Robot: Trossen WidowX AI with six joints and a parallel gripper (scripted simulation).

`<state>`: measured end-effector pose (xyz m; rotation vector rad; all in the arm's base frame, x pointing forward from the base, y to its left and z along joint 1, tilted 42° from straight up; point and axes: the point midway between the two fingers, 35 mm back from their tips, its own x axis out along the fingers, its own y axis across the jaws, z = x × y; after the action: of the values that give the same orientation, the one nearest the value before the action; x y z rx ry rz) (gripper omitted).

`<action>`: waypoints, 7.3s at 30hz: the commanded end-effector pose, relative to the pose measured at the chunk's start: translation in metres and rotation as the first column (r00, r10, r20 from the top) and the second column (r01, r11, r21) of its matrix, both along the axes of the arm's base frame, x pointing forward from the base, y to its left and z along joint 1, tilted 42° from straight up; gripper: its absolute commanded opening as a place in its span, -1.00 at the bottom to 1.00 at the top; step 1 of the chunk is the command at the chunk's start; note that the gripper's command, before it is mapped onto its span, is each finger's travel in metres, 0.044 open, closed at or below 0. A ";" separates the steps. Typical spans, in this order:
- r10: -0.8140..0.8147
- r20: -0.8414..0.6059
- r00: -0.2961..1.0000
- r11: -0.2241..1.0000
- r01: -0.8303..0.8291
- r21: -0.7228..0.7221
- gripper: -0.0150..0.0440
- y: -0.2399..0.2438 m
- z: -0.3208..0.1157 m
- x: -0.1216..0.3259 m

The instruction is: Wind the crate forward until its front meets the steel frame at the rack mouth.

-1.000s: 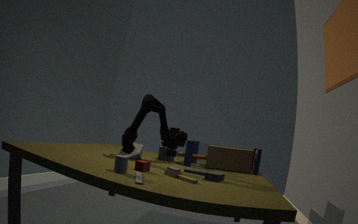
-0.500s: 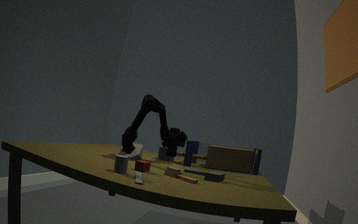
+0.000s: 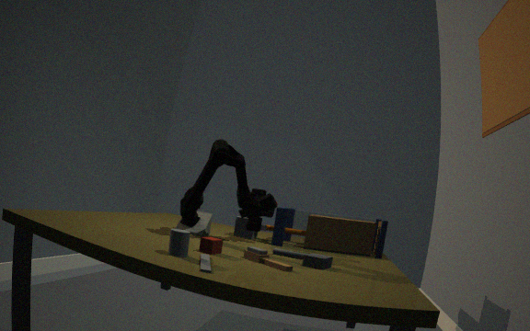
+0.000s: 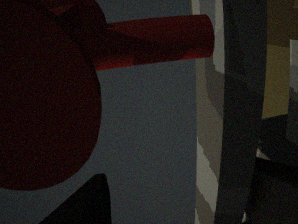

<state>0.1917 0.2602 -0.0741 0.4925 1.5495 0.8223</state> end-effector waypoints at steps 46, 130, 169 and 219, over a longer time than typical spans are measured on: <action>0.002 -0.002 1.000 1.000 -0.002 0.004 0.32 0.000 0.001 0.000; 0.002 0.004 1.000 1.000 -0.002 -0.002 0.32 -0.003 -0.004 0.001; -0.001 -0.005 1.000 1.000 0.001 -0.001 0.32 -0.003 -0.003 0.000; -0.098 -0.125 0.987 0.965 0.064 -0.256 0.77 -0.001 0.119 0.011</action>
<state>0.2031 0.2510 0.0588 0.4682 1.6304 0.6873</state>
